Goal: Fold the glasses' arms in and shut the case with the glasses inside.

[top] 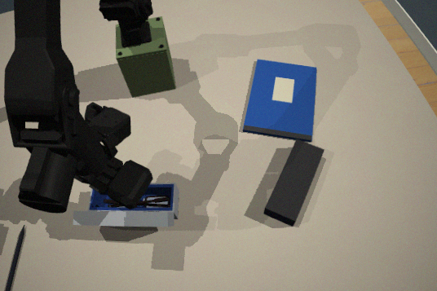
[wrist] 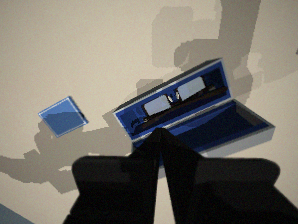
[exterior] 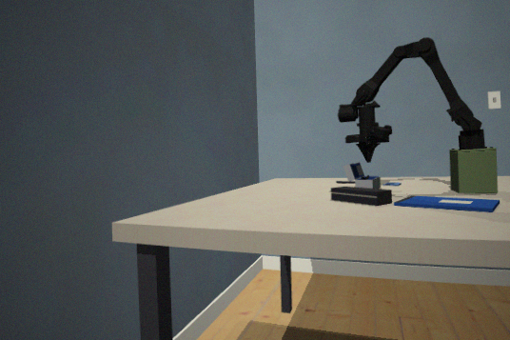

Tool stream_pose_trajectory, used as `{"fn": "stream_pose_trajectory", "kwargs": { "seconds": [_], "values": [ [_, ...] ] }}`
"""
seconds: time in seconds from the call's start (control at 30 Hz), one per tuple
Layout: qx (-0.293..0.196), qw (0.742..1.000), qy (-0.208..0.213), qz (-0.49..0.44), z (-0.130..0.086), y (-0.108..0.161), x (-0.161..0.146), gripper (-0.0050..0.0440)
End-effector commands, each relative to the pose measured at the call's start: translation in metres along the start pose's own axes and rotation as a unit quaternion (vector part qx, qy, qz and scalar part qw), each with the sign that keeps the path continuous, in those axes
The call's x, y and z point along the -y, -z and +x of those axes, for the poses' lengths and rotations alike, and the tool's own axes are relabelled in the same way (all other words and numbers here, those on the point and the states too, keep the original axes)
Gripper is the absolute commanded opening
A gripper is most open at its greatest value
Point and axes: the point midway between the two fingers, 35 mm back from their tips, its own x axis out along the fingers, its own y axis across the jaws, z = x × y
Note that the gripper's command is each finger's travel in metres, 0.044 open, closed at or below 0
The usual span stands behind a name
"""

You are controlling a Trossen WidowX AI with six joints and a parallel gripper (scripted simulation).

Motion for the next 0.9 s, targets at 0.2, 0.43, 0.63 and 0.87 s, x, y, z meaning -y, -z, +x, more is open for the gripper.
{"fn": "stream_pose_trajectory", "kwargs": {
  "seconds": [0.2, 0.43, 0.63, 0.87],
  "values": [
    [-0.002, 1.000, 0.001, 0.001, -0.009, -0.017, 0.034, 0.0000],
    [0.001, 1.000, 0.000, 0.000, -0.032, -0.016, 0.033, 0.0000],
    [-0.002, 1.000, 0.001, 0.001, -0.060, -0.017, 0.034, 0.0000],
    [-0.002, 1.000, 0.001, 0.012, -0.059, -0.017, 0.034, 0.0000]
  ]
}}
